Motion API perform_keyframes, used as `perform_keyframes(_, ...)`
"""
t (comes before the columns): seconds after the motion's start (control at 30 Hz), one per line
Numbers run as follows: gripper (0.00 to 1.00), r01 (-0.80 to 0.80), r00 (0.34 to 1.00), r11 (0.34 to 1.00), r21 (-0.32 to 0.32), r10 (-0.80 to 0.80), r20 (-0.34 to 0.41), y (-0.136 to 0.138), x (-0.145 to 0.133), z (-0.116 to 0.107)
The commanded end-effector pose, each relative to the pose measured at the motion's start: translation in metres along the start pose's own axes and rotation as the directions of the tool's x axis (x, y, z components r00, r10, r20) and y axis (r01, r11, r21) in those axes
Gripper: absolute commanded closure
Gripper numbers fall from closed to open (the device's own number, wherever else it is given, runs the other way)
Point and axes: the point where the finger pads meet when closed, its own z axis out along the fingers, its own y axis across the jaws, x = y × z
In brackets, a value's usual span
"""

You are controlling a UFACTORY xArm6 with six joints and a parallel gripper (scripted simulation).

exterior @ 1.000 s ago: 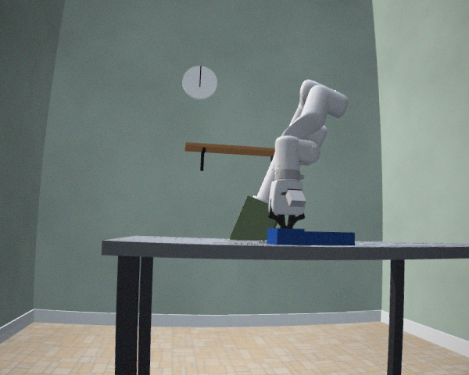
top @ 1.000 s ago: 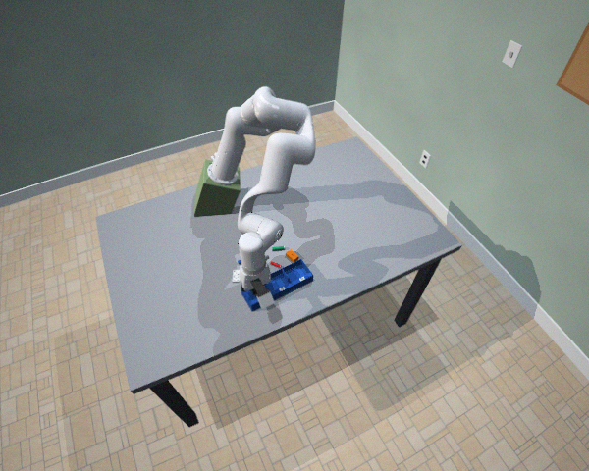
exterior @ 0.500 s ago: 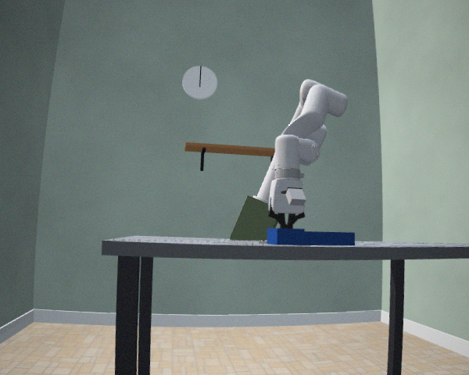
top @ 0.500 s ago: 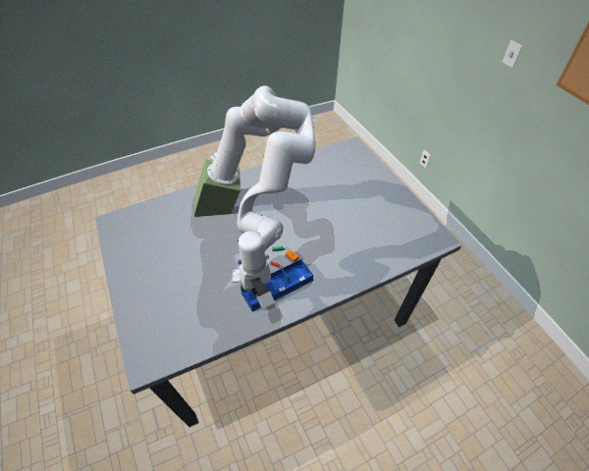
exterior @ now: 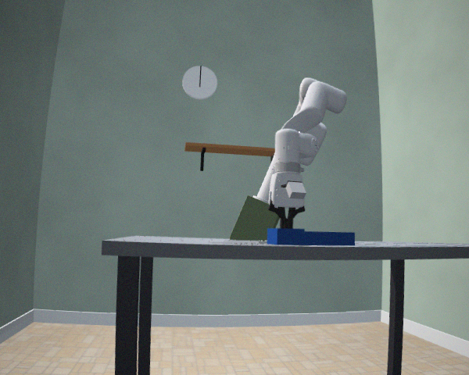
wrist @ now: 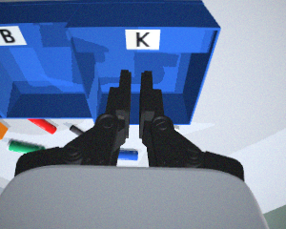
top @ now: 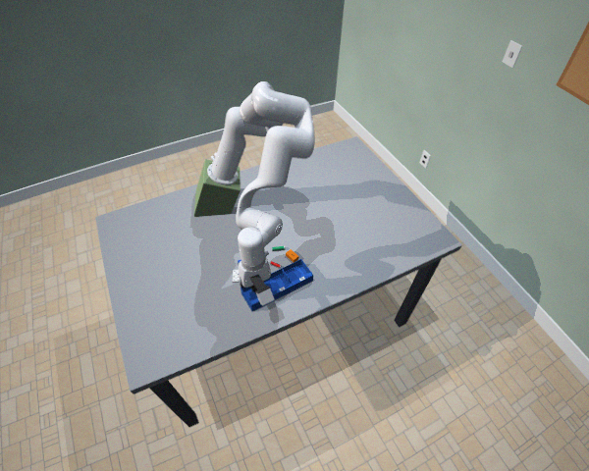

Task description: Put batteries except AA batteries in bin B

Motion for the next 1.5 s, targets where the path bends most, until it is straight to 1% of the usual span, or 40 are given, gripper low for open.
perform_keyframes(0.0, 0.93, 0.0, 1.0, 1.0, -0.001, 0.0, -0.003, 0.0, 0.001, -0.006)
perform_keyframes(0.07, 0.93, 0.0, 1.0, 1.0, -0.001, 0.0, -0.003, 0.0, 0.001, -0.009)
perform_keyframes(0.33, 0.93, 0.0, 1.0, 1.0, -0.001, 0.0, -0.003, 0.0, 0.001, -0.039)
perform_keyframes(0.5, 0.93, 0.0, 1.0, 1.0, -0.001, 0.0, -0.003, 0.0, 0.001, -0.039)
perform_keyframes(0.97, 0.93, 0.0, 1.0, 1.0, -0.001, 0.0, -0.003, -0.07, 0.001, -0.039)
perform_keyframes(1.03, 0.93, 0.0, 1.0, 1.0, -0.001, 0.0, -0.003, -0.07, 0.001, -0.039)
perform_keyframes(1.13, 0.93, 0.0, 1.0, 1.0, 0.0, 0.0, -0.003, -0.084, 0.001, -0.039)
perform_keyframes(1.33, 0.93, 0.0, 1.0, 1.0, 0.0, 0.0, -0.003, -0.084, 0.001, -0.039)
perform_keyframes(1.47, 0.93, 0.0, 1.0, 1.0, 0.0, 0.0, -0.003, -0.084, 0.001, -0.028)
